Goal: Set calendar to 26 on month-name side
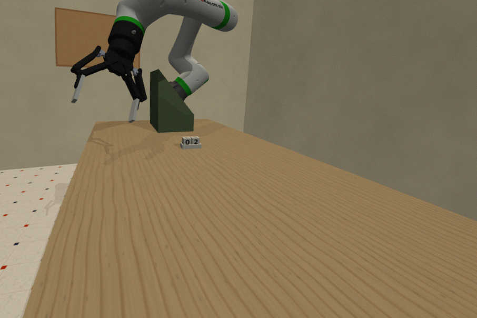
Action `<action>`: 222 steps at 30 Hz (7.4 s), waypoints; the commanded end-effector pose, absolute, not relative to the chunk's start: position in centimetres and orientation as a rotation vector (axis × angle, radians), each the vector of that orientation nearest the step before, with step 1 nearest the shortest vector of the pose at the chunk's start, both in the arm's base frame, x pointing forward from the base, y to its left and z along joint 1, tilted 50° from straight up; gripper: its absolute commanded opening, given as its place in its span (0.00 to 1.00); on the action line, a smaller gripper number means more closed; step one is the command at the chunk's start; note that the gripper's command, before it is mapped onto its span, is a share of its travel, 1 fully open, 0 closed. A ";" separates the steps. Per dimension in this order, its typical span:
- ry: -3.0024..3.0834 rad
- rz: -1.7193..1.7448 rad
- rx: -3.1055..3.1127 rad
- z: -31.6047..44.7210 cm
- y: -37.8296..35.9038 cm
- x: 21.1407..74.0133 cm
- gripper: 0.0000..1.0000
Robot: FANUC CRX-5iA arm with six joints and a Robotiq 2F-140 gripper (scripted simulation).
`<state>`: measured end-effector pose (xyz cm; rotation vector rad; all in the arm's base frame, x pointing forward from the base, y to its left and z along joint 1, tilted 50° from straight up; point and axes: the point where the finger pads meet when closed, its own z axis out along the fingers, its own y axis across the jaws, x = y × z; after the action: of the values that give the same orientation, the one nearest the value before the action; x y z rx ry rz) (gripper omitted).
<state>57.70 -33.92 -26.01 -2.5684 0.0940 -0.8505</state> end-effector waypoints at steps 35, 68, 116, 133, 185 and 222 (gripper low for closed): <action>-0.841 -0.856 -2.351 -12.2 -19.2 52.6 1.00; -1.433 -0.850 -1.972 -2.9 -9.2 44.1 1.00; 0.330 -0.083 -2.251 -3.9 -8.0 44.4 1.00; 0.908 0.194 -2.093 -4.3 -7.6 44.5 1.00; 1.924 0.723 -1.413 -4.9 -6.8 44.6 0.29; 1.924 0.723 -1.413 -5.2 -6.5 44.7 0.29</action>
<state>44.66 -6.57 -5.15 -1.4136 1.9239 0.7235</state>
